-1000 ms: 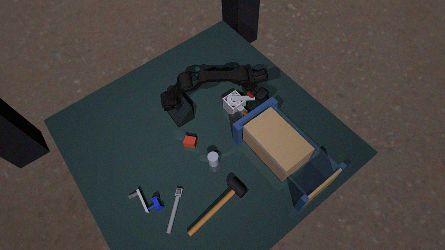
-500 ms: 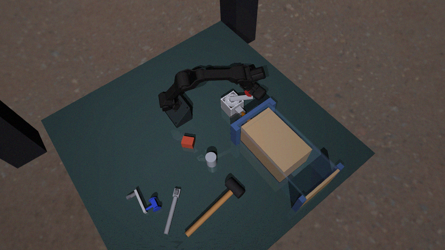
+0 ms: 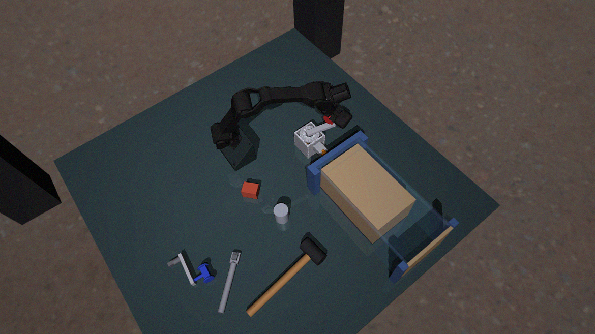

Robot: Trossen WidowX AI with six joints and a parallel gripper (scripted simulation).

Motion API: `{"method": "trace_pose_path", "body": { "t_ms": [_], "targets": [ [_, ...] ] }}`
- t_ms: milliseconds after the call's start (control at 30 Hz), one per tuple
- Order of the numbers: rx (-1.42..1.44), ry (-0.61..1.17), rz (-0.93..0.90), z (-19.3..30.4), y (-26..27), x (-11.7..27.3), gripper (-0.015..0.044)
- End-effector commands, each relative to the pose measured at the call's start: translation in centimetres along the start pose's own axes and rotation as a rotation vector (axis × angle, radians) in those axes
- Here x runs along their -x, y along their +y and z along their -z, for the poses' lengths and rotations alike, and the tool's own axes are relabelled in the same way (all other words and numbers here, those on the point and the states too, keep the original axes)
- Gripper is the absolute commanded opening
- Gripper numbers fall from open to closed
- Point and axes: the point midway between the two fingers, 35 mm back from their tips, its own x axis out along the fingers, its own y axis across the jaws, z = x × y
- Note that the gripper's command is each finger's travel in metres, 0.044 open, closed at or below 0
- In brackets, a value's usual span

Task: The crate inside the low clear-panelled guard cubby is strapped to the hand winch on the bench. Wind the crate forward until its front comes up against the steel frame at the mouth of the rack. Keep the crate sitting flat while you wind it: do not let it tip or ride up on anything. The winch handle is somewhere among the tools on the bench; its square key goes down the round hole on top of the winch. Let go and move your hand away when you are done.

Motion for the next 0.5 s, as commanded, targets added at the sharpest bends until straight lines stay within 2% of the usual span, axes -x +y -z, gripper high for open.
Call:
{"method": "trace_pose_path", "body": {
  "t_ms": [0, 467],
  "targets": [
    [0.018, 0.002, -0.037, -0.4, 2.1, -0.2, 0.0],
    [0.019, 0.001, -0.039, -0.5, 3.9, -0.2, 0.0]
  ]
}}
